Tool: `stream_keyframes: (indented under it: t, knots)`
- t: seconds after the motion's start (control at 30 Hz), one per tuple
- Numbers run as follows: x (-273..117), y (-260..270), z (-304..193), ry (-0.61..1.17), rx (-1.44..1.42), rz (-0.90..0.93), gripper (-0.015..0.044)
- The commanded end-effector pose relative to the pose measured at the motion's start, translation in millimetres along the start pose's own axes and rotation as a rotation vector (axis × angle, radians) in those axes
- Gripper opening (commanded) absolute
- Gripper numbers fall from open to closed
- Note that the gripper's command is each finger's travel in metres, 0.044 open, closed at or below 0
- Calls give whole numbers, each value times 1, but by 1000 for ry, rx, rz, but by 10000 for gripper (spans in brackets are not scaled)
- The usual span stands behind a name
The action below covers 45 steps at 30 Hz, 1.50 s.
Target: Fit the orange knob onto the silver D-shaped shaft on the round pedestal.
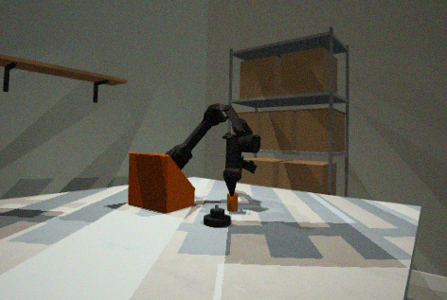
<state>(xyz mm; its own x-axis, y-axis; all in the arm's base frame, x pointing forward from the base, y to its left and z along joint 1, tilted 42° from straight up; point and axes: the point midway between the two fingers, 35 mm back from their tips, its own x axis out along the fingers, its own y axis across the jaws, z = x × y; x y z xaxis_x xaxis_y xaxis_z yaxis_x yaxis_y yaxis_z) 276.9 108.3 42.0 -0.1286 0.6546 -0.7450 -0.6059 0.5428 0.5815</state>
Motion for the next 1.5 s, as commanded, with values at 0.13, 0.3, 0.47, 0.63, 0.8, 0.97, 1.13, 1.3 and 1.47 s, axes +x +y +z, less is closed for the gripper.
stream_keyframes:
  t: [0.13,0.3,0.47,0.63,0.8,0.97,1.13,1.3,1.47]
  knots:
    - [-30,1,0,-7,-6,-6,440]
    - [-20,1,0,-8,-6,-6,440]
    - [-13,1,0,-8,-7,-7,440]
    - [-5,0,1,-7,-8,-8,440]
    - [4,0,1,-7,-8,-9,440]
    - [12,0,2,-7,-8,-9,440]
    - [20,-1,2,-7,-8,-8,440]
    - [28,0,2,-8,-7,-8,440]
    - [36,0,2,-8,-7,-7,440]
